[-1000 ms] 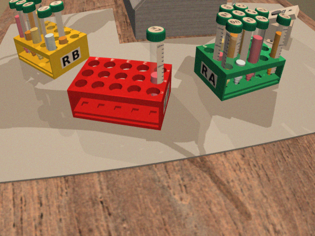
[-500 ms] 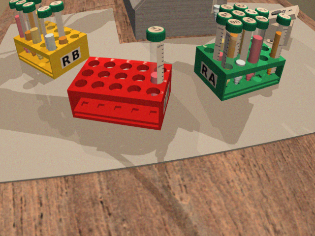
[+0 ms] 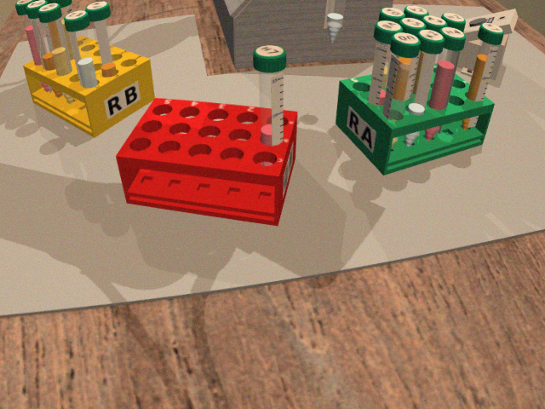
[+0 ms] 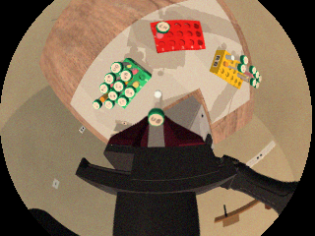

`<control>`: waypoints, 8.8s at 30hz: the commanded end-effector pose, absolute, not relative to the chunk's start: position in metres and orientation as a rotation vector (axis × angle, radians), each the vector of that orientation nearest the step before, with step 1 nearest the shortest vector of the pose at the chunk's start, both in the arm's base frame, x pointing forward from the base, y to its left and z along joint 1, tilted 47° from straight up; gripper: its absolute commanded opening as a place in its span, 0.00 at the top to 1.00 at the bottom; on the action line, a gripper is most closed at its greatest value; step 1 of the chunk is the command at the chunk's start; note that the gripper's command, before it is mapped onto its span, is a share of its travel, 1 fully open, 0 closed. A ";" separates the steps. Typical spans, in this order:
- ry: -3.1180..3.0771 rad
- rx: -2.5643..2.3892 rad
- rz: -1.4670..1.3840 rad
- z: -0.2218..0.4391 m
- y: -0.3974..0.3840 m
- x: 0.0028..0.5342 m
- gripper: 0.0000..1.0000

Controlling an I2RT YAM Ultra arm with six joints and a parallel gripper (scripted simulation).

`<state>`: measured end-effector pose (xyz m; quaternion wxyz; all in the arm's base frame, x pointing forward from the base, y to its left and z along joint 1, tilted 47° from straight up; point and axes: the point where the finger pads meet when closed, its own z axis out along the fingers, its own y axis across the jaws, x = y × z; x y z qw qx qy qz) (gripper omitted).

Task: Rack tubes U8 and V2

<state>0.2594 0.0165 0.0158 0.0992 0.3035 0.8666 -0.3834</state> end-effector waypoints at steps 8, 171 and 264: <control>2.571 0.829 -1.169 0.044 -0.008 0.258 1.00; 2.850 0.159 -1.265 0.185 -0.127 0.187 1.00; 2.858 0.167 -1.269 0.160 -0.143 0.173 1.00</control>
